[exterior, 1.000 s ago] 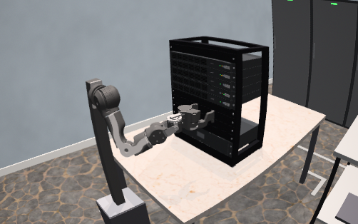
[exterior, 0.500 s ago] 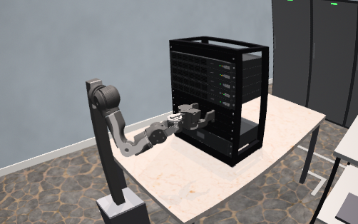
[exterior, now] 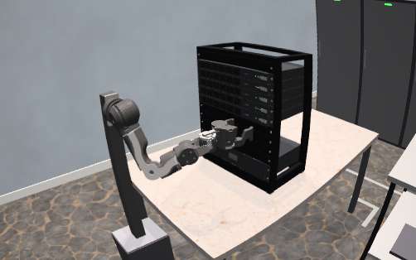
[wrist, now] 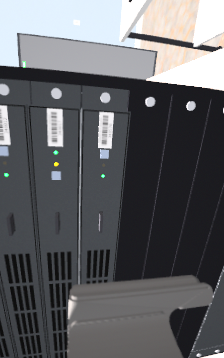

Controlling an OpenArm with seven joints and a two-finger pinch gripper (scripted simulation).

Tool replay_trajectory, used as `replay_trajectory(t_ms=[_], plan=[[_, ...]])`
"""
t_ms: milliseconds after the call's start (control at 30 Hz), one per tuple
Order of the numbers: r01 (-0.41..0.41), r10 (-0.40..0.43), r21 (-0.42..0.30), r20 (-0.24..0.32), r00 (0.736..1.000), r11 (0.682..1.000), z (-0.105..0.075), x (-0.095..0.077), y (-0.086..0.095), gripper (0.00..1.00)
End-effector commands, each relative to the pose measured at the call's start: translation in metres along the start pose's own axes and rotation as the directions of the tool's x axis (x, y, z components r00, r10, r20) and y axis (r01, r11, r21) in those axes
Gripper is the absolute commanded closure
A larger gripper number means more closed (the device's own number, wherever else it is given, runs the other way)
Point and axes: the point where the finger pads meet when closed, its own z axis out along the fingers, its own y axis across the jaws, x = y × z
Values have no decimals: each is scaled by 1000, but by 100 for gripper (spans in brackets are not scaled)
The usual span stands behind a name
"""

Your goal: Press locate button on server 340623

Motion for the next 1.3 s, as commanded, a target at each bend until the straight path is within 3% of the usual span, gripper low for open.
replay_trajectory(t_ms=[0, 367, 1267], plan=[[10, -10, -6, -5, 1000, 1000, 3, 2, 1, 40], [10, -10, -6, -5, 1000, 1000, 25, 2, 1, 40], [10, -10, -6, -5, 1000, 1000, 48, 2, 2, 40]])
